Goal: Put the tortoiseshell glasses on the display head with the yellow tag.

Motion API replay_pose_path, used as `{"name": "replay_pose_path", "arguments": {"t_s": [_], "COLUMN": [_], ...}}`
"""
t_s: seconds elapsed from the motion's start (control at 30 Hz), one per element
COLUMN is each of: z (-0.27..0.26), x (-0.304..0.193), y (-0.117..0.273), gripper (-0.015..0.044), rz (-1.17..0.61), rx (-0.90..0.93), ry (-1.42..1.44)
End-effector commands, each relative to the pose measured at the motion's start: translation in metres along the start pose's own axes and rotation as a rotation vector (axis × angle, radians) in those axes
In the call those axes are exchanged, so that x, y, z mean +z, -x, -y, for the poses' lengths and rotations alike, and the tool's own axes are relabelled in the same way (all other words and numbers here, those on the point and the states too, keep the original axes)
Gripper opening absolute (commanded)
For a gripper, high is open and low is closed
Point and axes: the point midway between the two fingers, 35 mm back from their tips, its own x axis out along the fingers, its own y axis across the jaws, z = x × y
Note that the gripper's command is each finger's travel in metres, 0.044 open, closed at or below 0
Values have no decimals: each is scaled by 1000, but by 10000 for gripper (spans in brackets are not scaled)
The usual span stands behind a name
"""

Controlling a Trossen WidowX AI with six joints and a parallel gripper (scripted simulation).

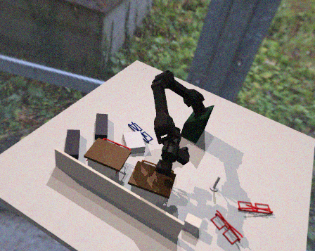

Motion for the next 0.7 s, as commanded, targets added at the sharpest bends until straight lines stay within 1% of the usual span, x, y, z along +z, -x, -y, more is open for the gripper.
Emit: {"name": "replay_pose_path", "arguments": {"t_s": [0.0,0.13,0.33,0.63,0.67], "z": [1,-3,-34,-56,-50], "x": [1,1,1,2,1], "y": [18,19,26,36,35], "gripper": [107,107,107,107,134], "rz": [6,6,6,7,2], "rx": [-3,-3,-2,-1,-5], "ry": [-6,-6,-4,-3,3]}}
